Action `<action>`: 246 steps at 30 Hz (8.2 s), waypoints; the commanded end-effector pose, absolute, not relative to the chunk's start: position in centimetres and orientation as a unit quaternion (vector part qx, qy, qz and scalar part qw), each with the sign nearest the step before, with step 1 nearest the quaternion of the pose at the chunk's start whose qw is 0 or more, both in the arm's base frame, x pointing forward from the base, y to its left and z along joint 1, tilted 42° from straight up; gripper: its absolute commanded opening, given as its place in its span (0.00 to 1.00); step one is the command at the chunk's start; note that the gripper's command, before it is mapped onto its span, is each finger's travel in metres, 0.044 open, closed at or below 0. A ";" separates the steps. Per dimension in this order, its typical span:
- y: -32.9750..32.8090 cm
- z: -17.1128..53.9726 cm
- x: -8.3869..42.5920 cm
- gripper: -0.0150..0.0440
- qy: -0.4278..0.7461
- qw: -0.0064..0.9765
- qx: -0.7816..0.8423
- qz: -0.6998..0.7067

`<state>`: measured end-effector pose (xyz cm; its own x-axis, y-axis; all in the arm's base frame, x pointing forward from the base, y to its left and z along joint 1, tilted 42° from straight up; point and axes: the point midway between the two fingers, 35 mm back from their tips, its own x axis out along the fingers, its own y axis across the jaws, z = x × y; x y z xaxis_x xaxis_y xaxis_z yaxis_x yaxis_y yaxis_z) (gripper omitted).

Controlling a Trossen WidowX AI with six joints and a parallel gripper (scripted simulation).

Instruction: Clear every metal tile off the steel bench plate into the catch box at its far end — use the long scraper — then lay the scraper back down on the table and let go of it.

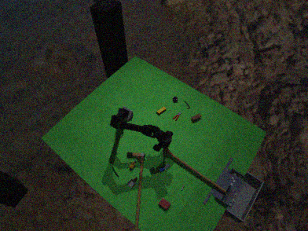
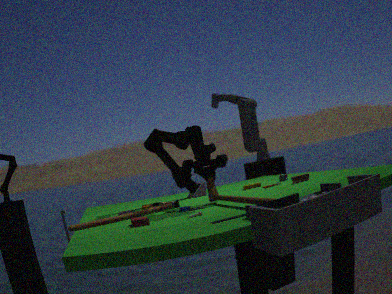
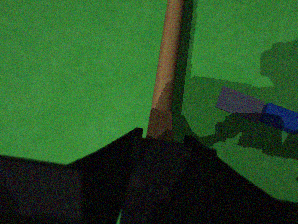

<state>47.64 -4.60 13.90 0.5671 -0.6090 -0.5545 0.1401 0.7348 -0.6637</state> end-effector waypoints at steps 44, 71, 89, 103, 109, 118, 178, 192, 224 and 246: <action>-3.0 14.0 40.3 0.25 0.398 0.843 -0.286 -0.222; -2.7 12.9 36.1 0.25 0.397 0.844 -0.287 -0.221; -2.8 12.1 34.5 0.43 0.402 0.841 -0.288 -0.221; -2.0 12.7 33.8 1.00 0.403 0.841 -0.287 -0.221; -1.0 13.5 32.9 1.00 0.404 0.840 -0.287 -0.220; 0.3 14.8 31.4 1.00 0.403 0.840 -0.288 -0.221; 18.7 32.8 26.8 1.00 0.094 0.928 -0.352 -0.074; 19.0 33.3 26.4 1.00 0.087 0.930 -0.350 -0.071; 17.3 30.8 28.2 1.00 0.122 0.922 -0.357 -0.088; 10.2 23.3 31.8 1.00 0.243 0.892 -0.353 -0.142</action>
<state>31.45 11.56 24.90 0.8692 -0.3954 -0.2970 0.0859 0.7122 -0.6967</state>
